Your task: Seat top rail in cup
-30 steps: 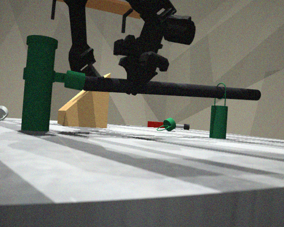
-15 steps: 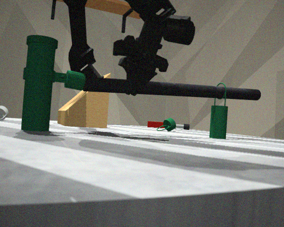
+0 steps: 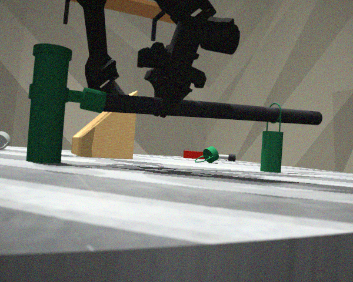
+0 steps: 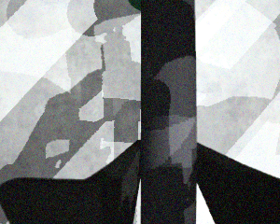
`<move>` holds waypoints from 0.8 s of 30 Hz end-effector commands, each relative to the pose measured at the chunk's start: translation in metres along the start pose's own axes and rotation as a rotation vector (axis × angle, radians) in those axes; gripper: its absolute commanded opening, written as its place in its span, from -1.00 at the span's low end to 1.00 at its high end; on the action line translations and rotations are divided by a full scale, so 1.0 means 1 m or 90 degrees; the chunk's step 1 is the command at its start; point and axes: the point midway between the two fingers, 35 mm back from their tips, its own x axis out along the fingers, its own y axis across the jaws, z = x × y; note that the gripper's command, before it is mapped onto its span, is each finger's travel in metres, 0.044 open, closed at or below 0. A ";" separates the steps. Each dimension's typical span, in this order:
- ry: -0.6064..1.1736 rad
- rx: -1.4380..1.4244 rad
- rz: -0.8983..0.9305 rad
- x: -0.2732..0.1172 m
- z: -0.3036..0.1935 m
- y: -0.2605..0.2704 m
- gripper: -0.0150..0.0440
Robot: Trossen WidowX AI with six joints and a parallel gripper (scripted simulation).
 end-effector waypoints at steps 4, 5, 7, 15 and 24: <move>-0.003 0.001 0.009 -0.005 0.011 0.003 -0.49; -0.003 0.001 0.009 -0.005 0.012 0.003 -0.49; -0.003 0.001 0.009 -0.005 0.013 0.003 -0.49; -0.003 0.001 0.009 -0.005 0.019 0.004 -0.49; -0.003 0.001 0.009 -0.004 0.025 0.004 -0.49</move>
